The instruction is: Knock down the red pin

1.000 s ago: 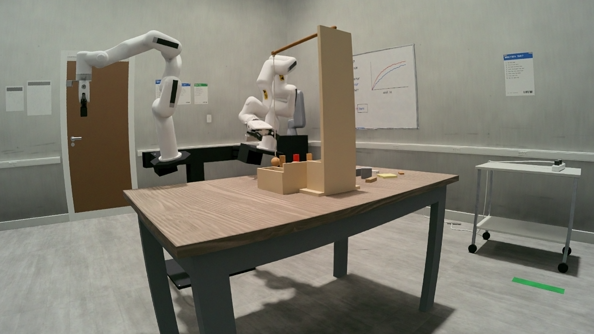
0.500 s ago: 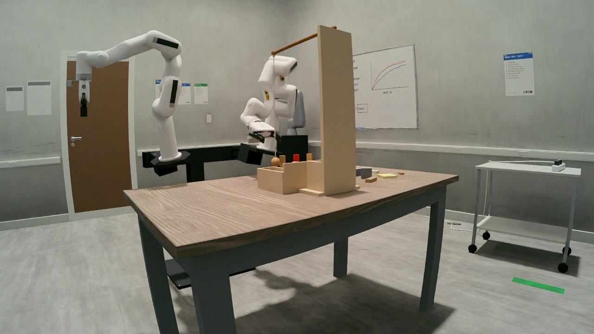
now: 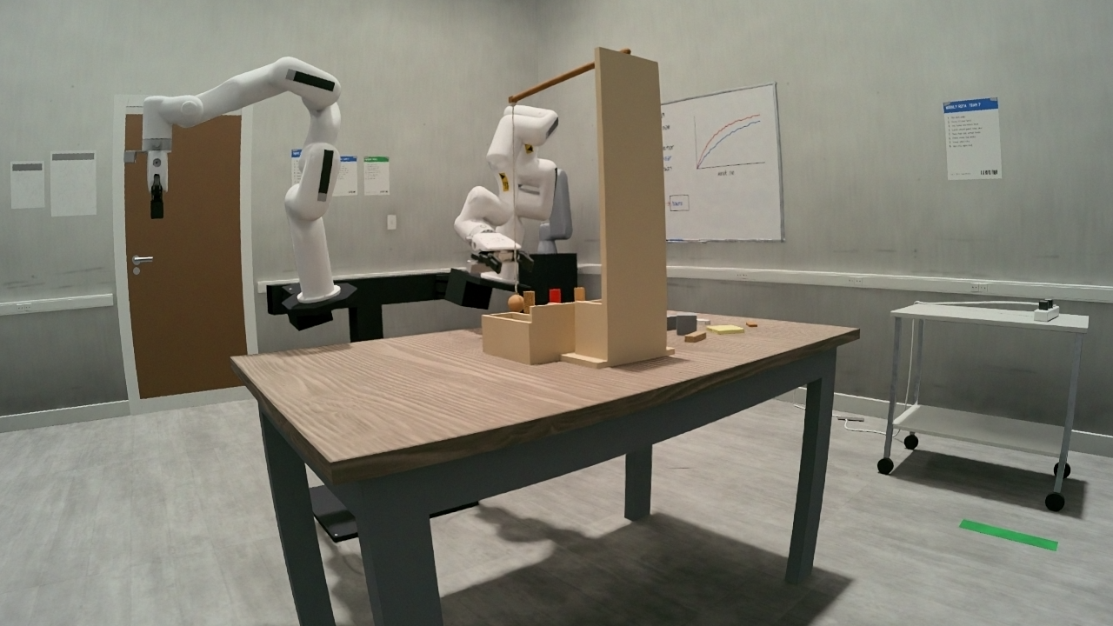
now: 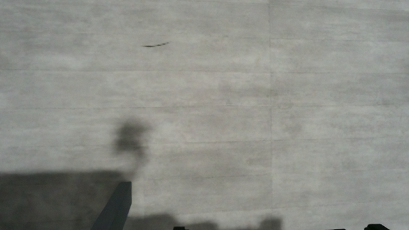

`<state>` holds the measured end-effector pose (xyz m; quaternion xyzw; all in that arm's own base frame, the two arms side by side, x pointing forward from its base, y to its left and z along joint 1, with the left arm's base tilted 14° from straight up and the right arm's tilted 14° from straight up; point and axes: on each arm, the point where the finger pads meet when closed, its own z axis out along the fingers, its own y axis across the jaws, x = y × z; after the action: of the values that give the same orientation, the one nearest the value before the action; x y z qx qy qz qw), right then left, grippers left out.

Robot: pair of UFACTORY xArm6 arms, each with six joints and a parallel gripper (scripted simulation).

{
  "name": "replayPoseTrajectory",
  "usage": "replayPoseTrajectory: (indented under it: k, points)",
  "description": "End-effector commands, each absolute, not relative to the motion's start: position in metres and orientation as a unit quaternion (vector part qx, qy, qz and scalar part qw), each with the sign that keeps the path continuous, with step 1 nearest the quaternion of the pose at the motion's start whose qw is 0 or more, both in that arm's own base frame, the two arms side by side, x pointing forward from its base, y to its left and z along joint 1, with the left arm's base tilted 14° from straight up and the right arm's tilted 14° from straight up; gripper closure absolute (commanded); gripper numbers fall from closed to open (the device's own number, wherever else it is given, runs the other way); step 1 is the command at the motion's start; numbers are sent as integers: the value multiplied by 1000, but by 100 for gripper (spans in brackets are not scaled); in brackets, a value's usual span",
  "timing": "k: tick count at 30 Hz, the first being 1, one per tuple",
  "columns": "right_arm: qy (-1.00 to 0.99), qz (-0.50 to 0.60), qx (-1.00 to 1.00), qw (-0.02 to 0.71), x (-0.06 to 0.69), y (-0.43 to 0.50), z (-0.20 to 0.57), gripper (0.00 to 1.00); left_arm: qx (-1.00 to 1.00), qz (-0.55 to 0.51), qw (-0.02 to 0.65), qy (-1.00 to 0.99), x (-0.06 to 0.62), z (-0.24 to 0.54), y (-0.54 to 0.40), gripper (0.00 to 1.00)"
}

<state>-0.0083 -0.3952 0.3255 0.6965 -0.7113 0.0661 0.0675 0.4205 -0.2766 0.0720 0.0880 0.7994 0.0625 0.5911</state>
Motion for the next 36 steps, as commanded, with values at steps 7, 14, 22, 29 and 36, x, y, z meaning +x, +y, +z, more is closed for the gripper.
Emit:
replayPoseTrajectory:
  k: [7,14,22,29,36]
  points:
    - [-711,67,696,69,-8,-396,327,0,87,61,592,799,427,72,-278,0]
    - [-711,67,696,69,-8,-396,327,0,87,61,592,799,427,71,-278,0]
    - [-711,67,696,69,-8,-396,327,0,87,61,592,799,427,71,-278,100]
    - [-711,67,696,69,-8,-396,327,0,87,61,592,799,427,71,-278,100]
    - [-711,67,696,69,-8,-396,327,0,87,61,592,799,427,71,-278,100]
